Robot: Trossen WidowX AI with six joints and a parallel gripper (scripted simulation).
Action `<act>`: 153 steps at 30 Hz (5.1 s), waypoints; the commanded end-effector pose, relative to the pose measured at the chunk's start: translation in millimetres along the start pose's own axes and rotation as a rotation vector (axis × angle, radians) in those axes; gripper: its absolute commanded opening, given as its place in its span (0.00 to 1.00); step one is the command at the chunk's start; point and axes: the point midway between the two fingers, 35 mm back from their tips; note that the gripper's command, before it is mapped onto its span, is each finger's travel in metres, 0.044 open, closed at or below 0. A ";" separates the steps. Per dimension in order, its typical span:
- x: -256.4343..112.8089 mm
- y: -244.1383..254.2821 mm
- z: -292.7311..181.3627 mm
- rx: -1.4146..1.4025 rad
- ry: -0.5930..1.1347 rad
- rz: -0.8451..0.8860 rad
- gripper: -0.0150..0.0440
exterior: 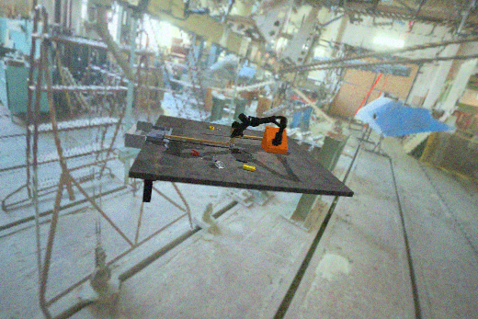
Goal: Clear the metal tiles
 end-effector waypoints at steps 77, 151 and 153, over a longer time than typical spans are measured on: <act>-46.7 -24.7 -75.5 -0.001 -0.014 -0.009 0.25; 3.7 -50.8 -12.6 0.005 -0.022 -0.012 0.25; 5.9 -51.1 -9.9 0.005 -0.022 -0.012 0.25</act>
Point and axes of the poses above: the point midway between the two fingers, 35 mm back from their tips, its own x axis out along the fingers, its own y axis across the jaws, z = x × y, and after that the axes turned 8 degrees about -x, right-handed
